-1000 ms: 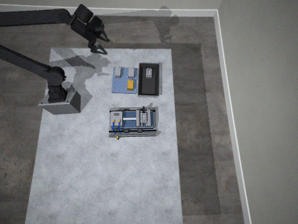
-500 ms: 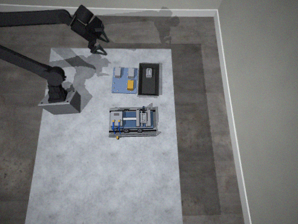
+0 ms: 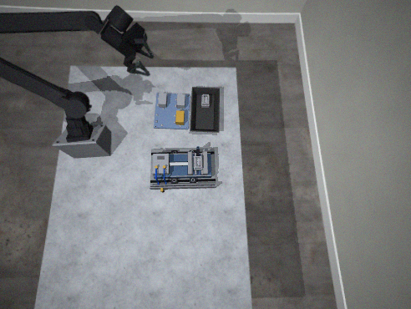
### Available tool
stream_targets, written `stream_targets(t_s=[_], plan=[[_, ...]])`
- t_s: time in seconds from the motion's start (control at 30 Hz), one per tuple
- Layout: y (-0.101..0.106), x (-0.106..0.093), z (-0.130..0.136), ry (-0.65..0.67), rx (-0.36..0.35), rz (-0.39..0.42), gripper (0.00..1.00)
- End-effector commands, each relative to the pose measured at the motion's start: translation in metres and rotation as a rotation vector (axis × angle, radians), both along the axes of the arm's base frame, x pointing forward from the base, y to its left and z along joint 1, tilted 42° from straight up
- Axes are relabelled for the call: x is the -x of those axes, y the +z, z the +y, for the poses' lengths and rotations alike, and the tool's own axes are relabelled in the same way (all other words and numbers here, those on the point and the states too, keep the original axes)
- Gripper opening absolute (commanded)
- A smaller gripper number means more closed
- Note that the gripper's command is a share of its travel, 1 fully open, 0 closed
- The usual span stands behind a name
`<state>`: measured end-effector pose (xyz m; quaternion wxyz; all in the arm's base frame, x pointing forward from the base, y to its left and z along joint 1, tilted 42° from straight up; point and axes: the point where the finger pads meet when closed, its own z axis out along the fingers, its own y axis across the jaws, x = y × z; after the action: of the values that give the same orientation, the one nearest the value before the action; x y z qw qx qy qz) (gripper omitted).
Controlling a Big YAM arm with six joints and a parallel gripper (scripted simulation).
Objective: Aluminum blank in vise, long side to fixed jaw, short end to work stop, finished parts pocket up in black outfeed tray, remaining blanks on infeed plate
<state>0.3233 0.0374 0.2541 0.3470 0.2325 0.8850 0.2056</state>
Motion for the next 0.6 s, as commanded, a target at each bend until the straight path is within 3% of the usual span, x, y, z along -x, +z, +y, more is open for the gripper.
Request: stream_targets(t_s=[0.0, 0.1, 0.17, 0.27, 0.43, 0.47, 0.57], plan=[[0.010, -0.023, -0.015, -0.063, -0.037, 0.064, 1.00], [-0.001, -0.043, -0.027, -0.110, -0.085, 0.156, 1.00], [-0.001, -0.043, -0.027, -0.110, -0.085, 0.156, 1.00], [-0.018, -0.068, -0.045, -0.174, -0.152, 0.270, 1.00], [-0.065, -0.111, -0.089, -0.311, -0.303, 0.489, 1.00], [-0.065, -0.111, -0.090, -0.312, -0.303, 0.489, 1.00], [-0.103, -0.133, -0.123, -0.407, -0.413, 0.624, 1.00]])
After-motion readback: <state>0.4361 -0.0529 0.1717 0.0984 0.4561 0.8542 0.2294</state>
